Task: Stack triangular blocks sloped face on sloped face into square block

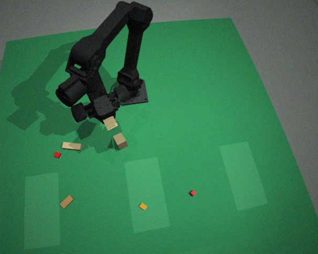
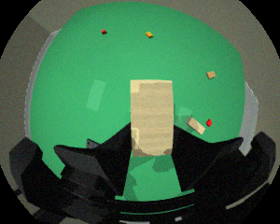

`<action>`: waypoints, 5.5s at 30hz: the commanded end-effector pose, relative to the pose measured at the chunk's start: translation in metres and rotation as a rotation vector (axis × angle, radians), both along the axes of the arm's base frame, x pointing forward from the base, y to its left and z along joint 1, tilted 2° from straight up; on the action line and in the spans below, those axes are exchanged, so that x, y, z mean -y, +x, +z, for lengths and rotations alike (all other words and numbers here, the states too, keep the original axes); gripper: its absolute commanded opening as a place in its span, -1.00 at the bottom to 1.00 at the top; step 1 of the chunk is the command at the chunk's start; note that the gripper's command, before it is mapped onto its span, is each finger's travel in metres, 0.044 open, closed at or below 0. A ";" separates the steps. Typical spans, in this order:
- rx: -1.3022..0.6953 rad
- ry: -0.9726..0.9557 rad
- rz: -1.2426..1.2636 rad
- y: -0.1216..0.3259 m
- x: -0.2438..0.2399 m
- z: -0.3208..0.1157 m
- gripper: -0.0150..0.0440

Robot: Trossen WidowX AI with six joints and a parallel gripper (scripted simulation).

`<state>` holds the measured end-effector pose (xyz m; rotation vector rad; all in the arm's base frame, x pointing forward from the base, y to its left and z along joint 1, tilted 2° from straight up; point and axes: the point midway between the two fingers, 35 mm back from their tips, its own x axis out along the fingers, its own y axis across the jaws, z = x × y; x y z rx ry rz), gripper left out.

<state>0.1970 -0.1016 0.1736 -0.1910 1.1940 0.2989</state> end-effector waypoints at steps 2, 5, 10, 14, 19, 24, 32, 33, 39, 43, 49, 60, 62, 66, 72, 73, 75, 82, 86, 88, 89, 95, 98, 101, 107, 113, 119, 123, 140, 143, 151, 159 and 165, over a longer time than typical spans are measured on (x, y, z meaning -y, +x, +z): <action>0.013 0.002 0.006 -0.017 0.003 0.006 -0.49; 0.018 0.003 0.006 -0.026 0.006 0.008 -0.49; 0.023 0.004 0.006 -0.036 0.008 0.011 -0.49; 0.023 0.003 0.006 -0.031 0.008 0.000 -0.49; 0.024 0.003 0.006 -0.022 0.006 -0.022 -0.49; 0.025 0.004 0.006 -0.014 0.002 -0.044 -0.49; 0.027 0.005 0.006 -0.009 -0.004 -0.063 -0.49; 0.027 0.005 0.006 -0.009 -0.004 -0.063 -0.49; 0.028 0.005 0.006 0.000 -0.008 -0.084 -0.49; 0.028 0.006 0.006 0.003 -0.010 -0.091 -0.49; 0.037 0.000 0.008 0.004 -0.010 -0.090 -0.49; 0.037 -0.001 0.005 0.004 -0.010 -0.090 -0.49; 0.037 -0.001 0.005 0.004 -0.010 -0.090 -0.49; 0.037 -0.002 0.003 0.004 -0.010 -0.090 -0.49; 0.037 -0.003 0.002 0.004 -0.010 -0.090 -0.49; 0.037 -0.003 0.002 0.004 -0.010 -0.090 -0.49; 0.038 -0.003 0.002 0.005 -0.010 -0.091 -0.49; 0.038 -0.003 0.001 0.006 -0.010 -0.095 -0.49; 0.038 -0.003 0.001 0.007 -0.011 -0.097 -0.49; 0.038 -0.003 0.001 0.008 -0.011 -0.099 -0.49; 0.038 -0.003 0.001 0.008 -0.011 -0.099 -0.49; 0.038 -0.003 0.001 0.009 -0.012 -0.103 -0.49; 0.038 -0.003 0.001 0.010 -0.012 -0.105 -0.49; 0.038 -0.003 0.001 0.011 -0.012 -0.106 -0.49; 0.038 -0.004 0.001 0.012 -0.013 -0.110 -0.49; 0.038 -0.004 0.001 0.012 -0.014 -0.111 -0.49; 0.038 -0.004 0.001 0.012 -0.014 -0.111 -0.49; 0.039 -0.005 0.000 0.012 -0.014 -0.112 -0.49; 0.039 -0.005 0.000 0.013 -0.014 -0.113 -0.49; 0.040 -0.003 0.005 0.012 -0.015 -0.113 -0.49; 0.039 -0.003 0.006 0.012 -0.015 -0.113 -0.40; 0.039 -0.003 0.006 0.012 -0.015 -0.113 0.31; 0.039 -0.003 0.006 0.012 -0.015 -0.113 0.84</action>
